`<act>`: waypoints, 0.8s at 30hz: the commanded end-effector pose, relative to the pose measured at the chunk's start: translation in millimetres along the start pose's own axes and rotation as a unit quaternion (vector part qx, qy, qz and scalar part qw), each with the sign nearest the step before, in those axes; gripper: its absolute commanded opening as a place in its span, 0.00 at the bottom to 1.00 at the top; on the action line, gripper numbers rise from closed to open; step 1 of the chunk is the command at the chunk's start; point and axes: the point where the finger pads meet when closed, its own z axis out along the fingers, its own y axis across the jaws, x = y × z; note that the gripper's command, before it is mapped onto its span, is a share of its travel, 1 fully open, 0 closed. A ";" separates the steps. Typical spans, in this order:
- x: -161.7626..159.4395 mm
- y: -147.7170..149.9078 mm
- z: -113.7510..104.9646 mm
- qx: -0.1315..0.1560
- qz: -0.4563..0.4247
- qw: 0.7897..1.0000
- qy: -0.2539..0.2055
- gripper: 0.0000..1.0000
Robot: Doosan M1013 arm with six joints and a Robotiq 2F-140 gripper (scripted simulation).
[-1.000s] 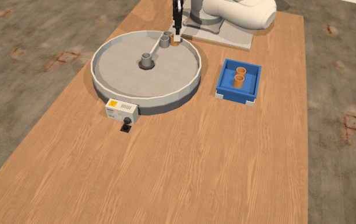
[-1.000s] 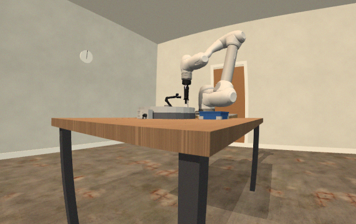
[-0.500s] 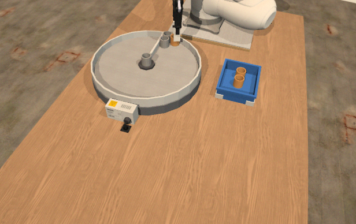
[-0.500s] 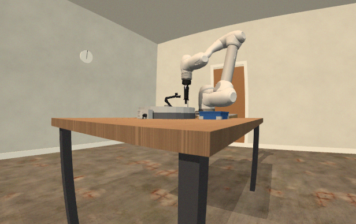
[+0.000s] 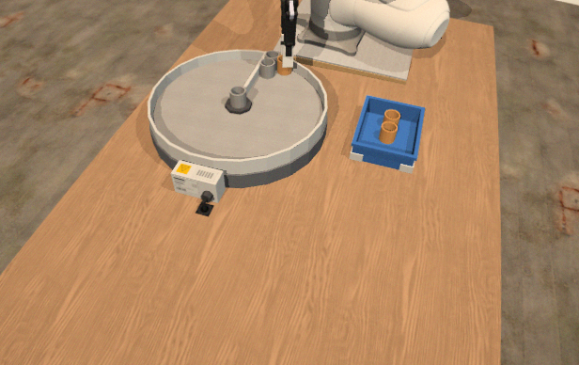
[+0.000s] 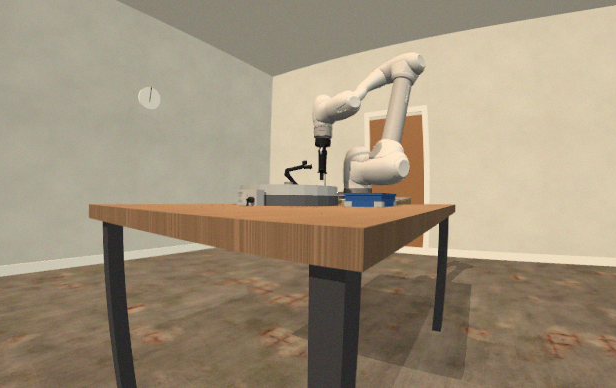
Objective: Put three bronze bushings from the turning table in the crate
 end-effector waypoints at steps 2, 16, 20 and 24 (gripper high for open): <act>0.2 -0.1 0.1 0.000 0.000 1.000 0.000 0.00; 0.1 -0.1 -0.1 0.000 0.000 1.000 0.000 0.00; 0.1 -0.1 -2.5 0.000 0.000 1.000 0.000 0.00; 0.1 -0.1 -8.8 0.000 0.000 1.000 0.000 0.00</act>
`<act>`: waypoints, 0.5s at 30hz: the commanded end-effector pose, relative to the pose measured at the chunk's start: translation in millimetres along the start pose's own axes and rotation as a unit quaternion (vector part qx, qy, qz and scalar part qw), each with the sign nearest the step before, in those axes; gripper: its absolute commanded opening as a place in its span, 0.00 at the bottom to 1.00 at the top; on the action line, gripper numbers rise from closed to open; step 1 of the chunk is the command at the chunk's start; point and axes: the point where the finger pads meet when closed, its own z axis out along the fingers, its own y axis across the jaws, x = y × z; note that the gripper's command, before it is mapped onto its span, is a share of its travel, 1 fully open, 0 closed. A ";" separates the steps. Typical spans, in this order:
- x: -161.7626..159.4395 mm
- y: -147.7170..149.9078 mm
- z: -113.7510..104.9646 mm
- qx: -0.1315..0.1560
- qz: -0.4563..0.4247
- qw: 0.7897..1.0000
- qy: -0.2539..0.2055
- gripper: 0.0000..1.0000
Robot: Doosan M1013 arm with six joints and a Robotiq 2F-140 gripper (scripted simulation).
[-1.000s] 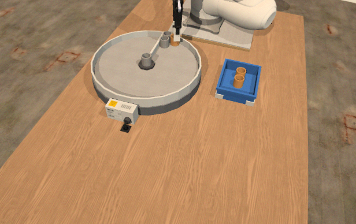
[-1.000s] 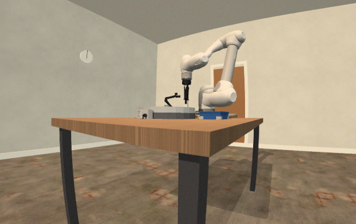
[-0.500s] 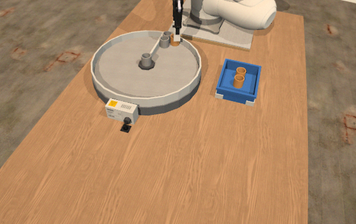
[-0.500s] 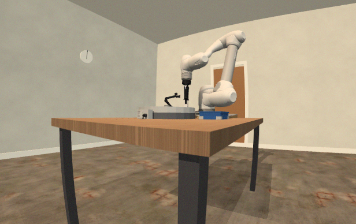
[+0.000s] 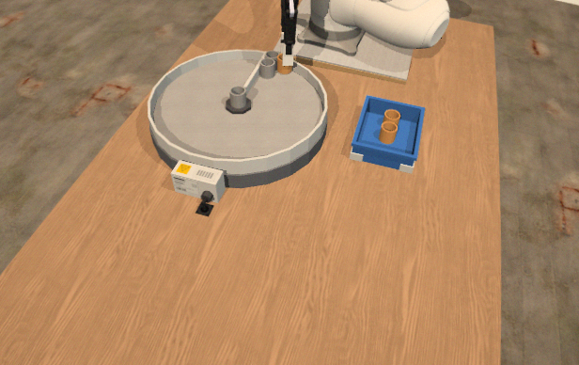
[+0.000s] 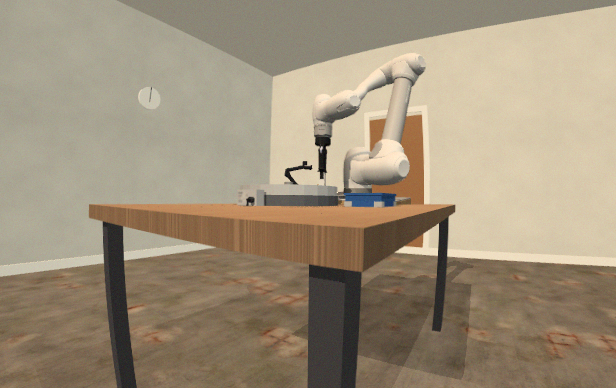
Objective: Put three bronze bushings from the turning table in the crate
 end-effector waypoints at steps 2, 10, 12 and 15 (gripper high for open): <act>0.0 0.0 -10.8 0.000 0.000 1.000 0.000 0.00; -0.4 0.0 -48.3 0.000 0.000 1.000 0.000 0.00; -0.4 0.0 -56.8 0.000 0.000 1.000 0.000 0.00; -0.5 0.0 -60.4 0.000 0.000 1.000 0.000 0.00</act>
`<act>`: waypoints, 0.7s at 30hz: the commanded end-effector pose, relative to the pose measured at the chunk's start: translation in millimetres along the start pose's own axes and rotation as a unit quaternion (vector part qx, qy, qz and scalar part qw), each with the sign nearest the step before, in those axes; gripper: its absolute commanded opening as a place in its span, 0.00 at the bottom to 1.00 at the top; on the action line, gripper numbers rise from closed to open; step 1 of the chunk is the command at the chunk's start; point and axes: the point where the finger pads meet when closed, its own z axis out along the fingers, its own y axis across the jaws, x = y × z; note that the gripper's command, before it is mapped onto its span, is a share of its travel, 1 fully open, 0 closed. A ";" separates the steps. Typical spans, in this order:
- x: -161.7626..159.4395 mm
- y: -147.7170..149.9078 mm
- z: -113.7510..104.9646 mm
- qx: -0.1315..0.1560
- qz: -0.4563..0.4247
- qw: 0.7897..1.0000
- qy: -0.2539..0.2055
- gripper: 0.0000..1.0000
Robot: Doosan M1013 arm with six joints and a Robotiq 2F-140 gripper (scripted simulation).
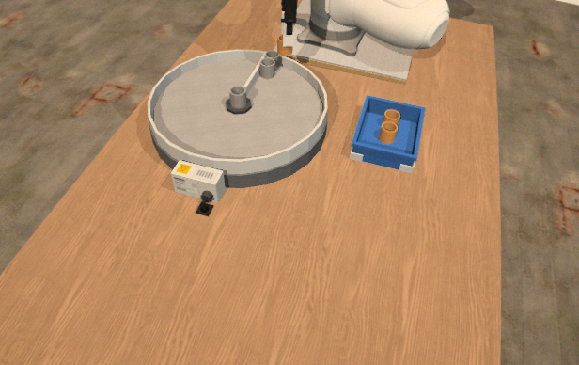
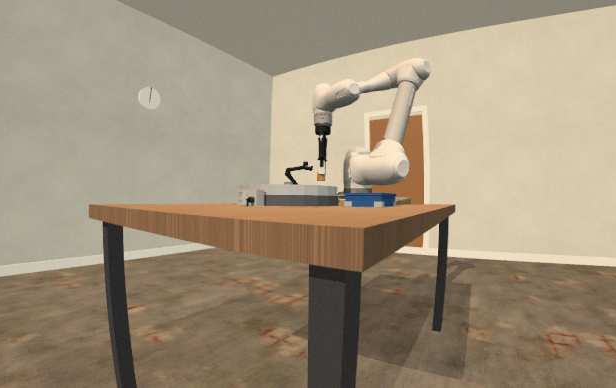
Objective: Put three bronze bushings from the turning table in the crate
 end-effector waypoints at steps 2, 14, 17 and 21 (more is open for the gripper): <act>0.0 -0.1 -10.3 0.000 0.000 1.000 0.000 0.00; -0.1 -0.1 -15.6 0.000 0.000 1.000 0.000 0.00; -0.1 -0.1 -15.6 0.000 0.000 1.000 0.000 0.00; -0.1 -0.1 -15.6 0.000 0.000 1.000 0.000 0.00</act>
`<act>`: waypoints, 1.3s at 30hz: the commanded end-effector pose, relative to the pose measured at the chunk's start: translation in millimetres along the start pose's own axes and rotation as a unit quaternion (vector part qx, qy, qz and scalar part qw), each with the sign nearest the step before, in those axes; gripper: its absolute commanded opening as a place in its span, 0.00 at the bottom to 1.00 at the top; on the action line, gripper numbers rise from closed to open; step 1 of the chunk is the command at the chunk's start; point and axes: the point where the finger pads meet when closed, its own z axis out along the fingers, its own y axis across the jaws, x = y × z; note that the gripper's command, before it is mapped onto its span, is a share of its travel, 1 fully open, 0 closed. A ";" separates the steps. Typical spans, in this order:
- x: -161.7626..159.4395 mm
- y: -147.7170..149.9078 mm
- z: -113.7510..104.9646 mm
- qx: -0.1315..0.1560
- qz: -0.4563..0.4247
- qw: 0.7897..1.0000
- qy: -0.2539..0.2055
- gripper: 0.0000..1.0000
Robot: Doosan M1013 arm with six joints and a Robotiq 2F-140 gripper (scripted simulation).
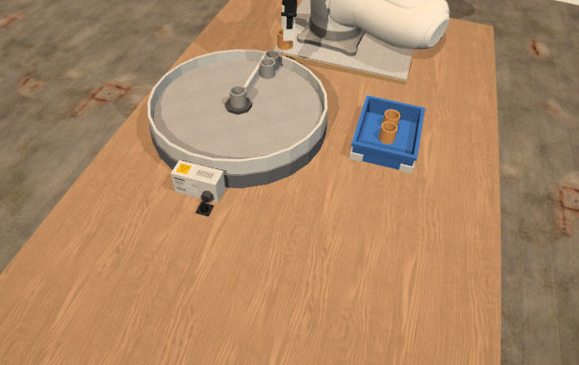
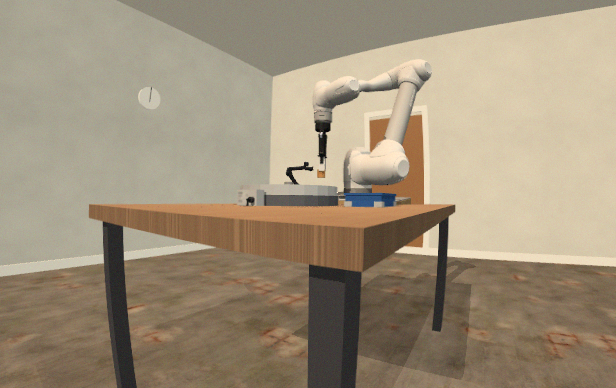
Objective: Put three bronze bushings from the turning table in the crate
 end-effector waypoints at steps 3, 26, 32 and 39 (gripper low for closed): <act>0.0 0.0 0.0 0.000 0.000 1.000 0.000 0.00; 0.7 1.0 0.0 0.000 0.001 1.000 0.000 0.00; 3.5 5.4 -0.1 0.000 0.004 1.000 0.000 0.00; 17.3 24.2 -0.2 0.000 0.017 1.000 0.000 0.00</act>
